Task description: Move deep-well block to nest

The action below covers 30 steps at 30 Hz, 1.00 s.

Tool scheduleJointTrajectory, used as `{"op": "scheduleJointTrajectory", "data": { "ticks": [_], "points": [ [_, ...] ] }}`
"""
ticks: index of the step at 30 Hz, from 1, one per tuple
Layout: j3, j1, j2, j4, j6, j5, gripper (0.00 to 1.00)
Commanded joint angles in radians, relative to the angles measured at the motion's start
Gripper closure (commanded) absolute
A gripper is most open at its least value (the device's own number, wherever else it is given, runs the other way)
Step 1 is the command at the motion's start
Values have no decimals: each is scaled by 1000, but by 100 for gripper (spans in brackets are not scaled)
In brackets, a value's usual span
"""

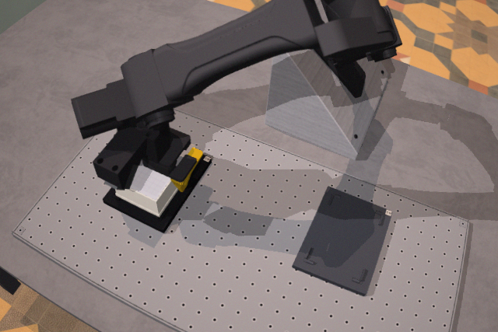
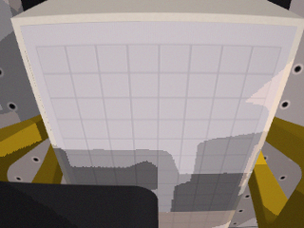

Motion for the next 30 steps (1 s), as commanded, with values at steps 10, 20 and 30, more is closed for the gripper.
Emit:
{"op": "scheduleJointTrajectory", "data": {
  "ticks": [10,20,30],
  "points": [
    [3,-10,-7,7,2,-4,0],
    [2,-10,-7,7,2,-4,100],
    [2,-10,-7,7,2,-4,100]
  ]
}}
